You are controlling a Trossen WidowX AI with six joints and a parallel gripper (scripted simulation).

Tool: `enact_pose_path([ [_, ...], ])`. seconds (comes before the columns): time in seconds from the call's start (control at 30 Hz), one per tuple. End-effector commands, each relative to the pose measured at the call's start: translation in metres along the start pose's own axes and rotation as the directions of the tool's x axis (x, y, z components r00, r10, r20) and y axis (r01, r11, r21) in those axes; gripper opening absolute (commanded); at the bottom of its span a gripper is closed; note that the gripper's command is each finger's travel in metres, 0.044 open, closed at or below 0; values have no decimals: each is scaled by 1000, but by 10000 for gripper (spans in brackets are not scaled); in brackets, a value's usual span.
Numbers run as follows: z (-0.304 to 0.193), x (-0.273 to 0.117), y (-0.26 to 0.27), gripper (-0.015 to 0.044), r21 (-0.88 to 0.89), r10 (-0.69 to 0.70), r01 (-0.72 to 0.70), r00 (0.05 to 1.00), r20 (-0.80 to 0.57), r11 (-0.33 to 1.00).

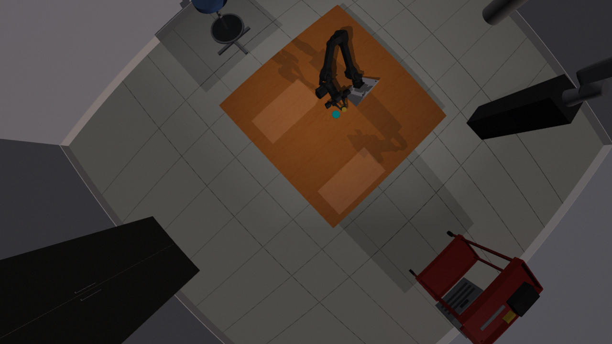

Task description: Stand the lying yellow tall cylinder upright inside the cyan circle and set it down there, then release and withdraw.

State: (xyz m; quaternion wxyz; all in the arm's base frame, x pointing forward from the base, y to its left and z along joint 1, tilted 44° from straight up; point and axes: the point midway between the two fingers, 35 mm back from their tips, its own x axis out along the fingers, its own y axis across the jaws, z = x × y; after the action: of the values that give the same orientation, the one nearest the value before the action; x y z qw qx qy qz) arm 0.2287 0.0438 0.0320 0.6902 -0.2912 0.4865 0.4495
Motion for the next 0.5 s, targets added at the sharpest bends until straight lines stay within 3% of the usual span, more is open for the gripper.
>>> enact_pose_path([
  [0.0, 2, -3, -1, 105, -21, -17, 18, 999, 35, 1000],
  [0.47, 4, -8, -3, 105, -59, -52, 60, 990, 128, 996],
])
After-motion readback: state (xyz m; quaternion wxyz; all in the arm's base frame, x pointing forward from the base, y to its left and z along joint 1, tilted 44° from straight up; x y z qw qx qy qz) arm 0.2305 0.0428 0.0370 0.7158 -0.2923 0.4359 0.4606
